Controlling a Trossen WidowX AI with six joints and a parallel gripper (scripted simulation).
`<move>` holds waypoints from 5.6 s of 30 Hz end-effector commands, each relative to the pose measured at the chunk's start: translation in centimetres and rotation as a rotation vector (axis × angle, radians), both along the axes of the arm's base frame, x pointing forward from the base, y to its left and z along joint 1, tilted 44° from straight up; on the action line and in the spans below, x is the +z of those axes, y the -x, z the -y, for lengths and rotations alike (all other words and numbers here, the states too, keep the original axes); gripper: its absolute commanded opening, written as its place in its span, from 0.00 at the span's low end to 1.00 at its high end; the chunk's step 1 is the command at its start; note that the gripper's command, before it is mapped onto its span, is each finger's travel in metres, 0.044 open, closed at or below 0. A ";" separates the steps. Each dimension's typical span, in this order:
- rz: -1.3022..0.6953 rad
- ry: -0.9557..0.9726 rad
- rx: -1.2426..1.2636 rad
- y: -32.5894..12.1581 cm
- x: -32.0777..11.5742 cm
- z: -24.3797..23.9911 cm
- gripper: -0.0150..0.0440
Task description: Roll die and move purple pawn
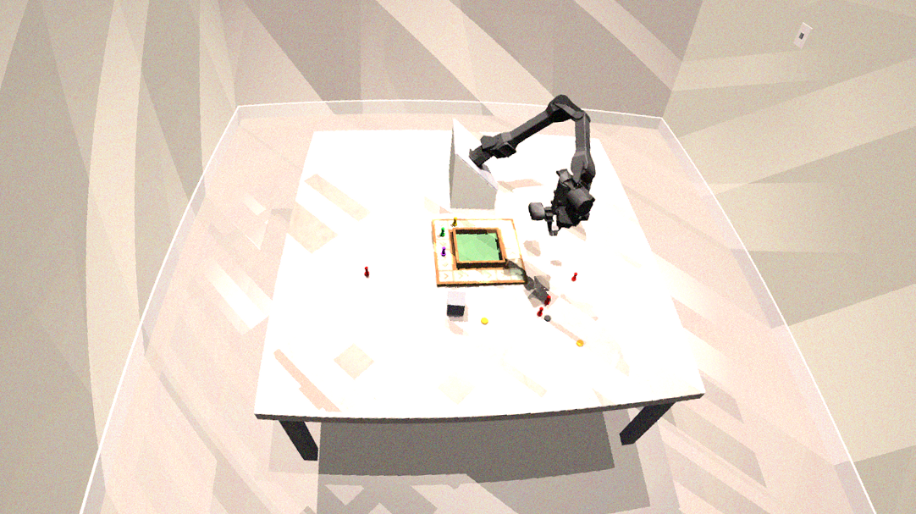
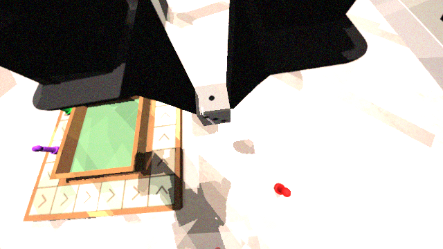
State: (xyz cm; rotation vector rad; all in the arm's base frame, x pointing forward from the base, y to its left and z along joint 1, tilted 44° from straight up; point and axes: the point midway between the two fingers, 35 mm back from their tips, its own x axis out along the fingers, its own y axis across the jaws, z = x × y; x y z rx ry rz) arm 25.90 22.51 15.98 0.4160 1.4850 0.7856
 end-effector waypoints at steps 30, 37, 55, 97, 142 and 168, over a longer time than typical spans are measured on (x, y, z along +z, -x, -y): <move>-0.807 0.133 -0.851 -2.2 -14.4 10.3 0.25; -0.979 0.148 -1.024 -1.3 -16.9 12.4 0.25; -1.079 0.239 -1.188 -0.1 -19.1 13.6 0.25; -0.444 0.673 -1.579 -0.1 -15.6 13.4 0.25; -0.983 0.375 -1.254 0.0 -17.2 14.9 1.00; -0.366 0.102 -0.367 -3.4 -22.7 18.1 0.59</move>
